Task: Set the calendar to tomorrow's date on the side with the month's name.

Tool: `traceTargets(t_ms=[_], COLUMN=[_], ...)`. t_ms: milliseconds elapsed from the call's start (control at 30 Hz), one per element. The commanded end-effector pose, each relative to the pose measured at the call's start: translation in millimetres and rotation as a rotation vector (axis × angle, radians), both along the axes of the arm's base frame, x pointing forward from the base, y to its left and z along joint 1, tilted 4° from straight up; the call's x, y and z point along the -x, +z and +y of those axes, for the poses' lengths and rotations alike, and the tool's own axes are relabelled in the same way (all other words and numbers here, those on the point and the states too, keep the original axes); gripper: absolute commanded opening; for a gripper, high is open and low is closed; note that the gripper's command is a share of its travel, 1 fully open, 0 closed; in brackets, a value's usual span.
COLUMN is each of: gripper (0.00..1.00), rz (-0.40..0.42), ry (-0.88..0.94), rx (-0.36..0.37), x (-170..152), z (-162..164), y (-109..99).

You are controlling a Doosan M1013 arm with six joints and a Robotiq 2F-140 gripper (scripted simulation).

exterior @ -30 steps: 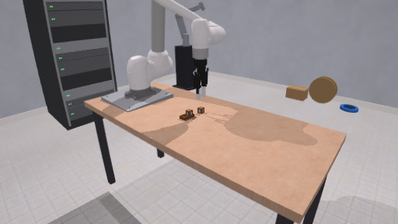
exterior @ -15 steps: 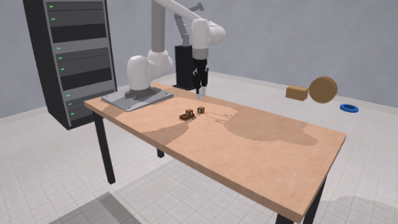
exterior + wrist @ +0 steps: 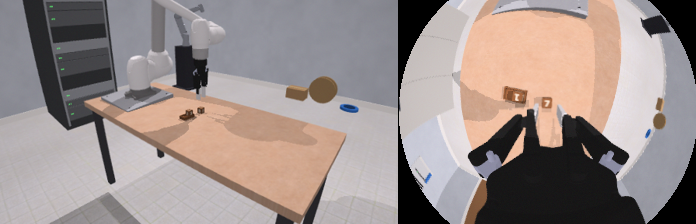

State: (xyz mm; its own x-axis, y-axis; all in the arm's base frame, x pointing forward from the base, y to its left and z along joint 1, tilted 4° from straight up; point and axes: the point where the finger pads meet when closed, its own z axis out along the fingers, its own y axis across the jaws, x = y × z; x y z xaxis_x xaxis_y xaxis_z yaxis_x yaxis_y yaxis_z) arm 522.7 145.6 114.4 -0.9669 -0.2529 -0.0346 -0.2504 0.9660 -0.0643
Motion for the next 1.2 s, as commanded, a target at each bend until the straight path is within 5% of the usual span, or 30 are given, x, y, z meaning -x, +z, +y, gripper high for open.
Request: traceTargets(t_ms=[0, 1167], gripper=[0.29, 0.29], rz=[0.000, 0.000], ry=[0.000, 0.000], rx=[0.000, 0.000], x=[0, -2], z=[0, -3], y=[-2, -43])
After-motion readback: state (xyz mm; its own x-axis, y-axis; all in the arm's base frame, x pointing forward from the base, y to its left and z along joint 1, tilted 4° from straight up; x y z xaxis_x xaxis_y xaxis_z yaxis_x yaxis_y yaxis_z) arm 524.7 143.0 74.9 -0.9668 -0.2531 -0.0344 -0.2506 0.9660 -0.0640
